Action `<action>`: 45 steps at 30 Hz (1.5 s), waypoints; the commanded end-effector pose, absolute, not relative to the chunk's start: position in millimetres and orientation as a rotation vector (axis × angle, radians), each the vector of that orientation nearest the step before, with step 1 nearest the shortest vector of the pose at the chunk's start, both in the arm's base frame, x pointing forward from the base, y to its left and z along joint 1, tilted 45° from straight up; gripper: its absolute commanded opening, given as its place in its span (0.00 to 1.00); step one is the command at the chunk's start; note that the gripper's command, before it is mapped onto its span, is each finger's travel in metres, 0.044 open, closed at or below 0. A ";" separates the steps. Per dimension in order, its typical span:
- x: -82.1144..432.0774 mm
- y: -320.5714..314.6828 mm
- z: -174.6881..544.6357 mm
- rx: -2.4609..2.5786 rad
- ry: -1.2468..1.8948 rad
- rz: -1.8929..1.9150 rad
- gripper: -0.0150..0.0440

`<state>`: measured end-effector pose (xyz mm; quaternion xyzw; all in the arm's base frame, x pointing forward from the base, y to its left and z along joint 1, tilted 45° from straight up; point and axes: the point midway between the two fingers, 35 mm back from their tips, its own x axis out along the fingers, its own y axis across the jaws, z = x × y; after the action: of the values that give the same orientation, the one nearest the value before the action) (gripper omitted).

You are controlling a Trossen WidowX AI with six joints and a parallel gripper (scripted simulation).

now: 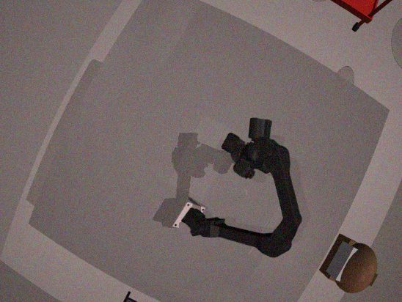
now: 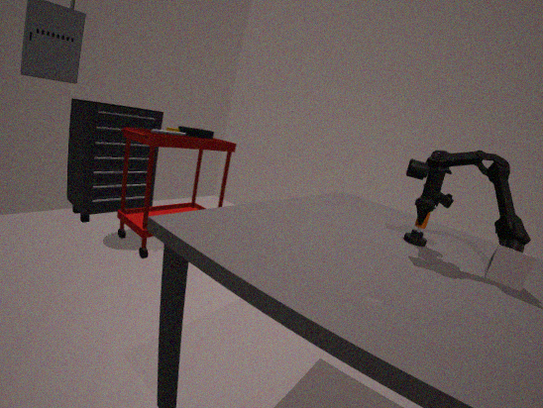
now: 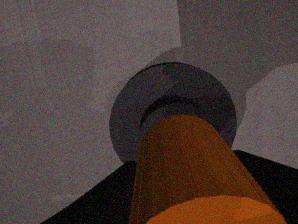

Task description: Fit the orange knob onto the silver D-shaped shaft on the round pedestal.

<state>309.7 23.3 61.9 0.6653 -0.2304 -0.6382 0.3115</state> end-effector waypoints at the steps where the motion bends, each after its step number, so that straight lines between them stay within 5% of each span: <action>1: 311.0 23.6 63.0 1.756 -0.605 -1.680 0.25; 45: 309.9 22.8 60.0 1.606 -0.412 -1.678 0.25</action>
<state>309.8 22.8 60.2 0.6297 -0.1635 -0.6578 0.3796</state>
